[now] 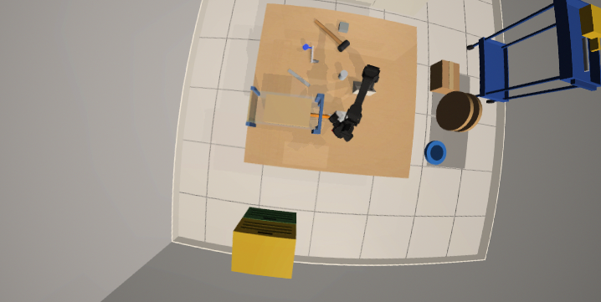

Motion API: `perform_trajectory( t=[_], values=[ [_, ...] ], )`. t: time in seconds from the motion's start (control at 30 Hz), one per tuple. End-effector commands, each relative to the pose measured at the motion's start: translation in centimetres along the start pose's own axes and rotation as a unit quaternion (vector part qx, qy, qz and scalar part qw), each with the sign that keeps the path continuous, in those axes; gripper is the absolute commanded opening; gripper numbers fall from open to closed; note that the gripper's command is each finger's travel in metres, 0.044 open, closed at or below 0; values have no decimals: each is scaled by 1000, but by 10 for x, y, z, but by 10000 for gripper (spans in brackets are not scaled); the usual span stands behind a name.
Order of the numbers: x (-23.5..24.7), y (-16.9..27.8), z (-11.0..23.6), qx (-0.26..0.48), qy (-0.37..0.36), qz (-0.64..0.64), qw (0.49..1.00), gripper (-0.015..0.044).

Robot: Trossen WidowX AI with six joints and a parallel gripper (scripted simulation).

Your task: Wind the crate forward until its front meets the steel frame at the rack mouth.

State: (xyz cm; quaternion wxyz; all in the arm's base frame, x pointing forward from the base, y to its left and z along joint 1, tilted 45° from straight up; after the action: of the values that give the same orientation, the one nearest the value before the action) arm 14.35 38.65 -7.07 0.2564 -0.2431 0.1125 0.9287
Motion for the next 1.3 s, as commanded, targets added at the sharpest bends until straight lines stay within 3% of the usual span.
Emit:
perform_trajectory(
  t=[0.0, 1.27],
  values=[
    [15, 9, 3, 10, -12, 14, 1000, 0],
    [45, 32, 15, 11, -13, 15, 1000, 0]
  ],
)
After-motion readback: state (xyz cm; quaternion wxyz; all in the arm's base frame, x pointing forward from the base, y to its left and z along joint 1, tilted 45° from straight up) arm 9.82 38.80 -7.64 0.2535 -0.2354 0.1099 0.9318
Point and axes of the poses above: the point midway between the two fingers, 35 mm back from their tips, its own z axis back along the fingers, its own x axis across the jaws, y = z × x, the point moved 10 cm from there along z, back along the fingers, and after that the axes turned 2 degrees about -z, right-handed, at the moved point
